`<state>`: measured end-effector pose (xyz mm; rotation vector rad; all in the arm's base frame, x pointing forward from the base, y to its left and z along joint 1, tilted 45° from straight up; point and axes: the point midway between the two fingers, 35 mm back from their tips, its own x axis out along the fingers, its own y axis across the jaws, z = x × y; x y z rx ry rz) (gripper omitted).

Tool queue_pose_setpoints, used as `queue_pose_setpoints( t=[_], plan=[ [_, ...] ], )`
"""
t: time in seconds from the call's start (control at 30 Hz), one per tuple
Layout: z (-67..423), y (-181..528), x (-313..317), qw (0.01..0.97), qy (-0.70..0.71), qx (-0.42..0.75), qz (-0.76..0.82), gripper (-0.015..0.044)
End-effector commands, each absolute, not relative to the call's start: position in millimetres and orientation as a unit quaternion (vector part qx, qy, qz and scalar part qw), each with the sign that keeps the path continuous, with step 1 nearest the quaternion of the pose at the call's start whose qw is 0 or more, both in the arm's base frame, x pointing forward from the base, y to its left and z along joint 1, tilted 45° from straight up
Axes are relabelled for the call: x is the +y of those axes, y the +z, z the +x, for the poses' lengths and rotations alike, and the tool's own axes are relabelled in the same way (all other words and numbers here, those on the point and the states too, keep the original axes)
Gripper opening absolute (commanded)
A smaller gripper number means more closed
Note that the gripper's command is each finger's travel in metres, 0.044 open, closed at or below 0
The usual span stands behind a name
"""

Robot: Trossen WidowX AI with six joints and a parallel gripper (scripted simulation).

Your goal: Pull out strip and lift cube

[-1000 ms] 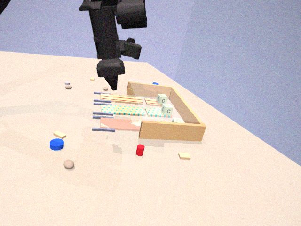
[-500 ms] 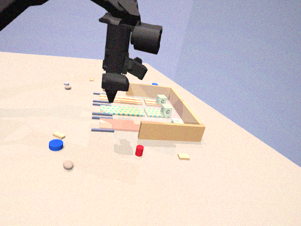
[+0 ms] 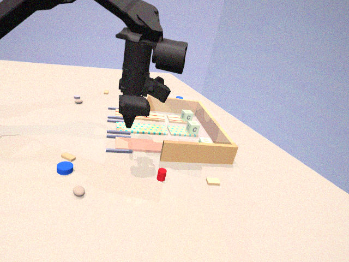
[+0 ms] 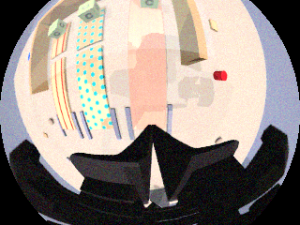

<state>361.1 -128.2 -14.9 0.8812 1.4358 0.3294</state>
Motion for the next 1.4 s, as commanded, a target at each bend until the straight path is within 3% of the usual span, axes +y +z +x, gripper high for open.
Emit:
queue_pose_setpoints(
  t=[0.0,1.37],
  plan=[
    [362,-21,-123,0.653,0.144,0.632,0.393,0.0],
    [369,-46,-97,0.652,0.146,0.631,0.394,0.0]
  ],
)
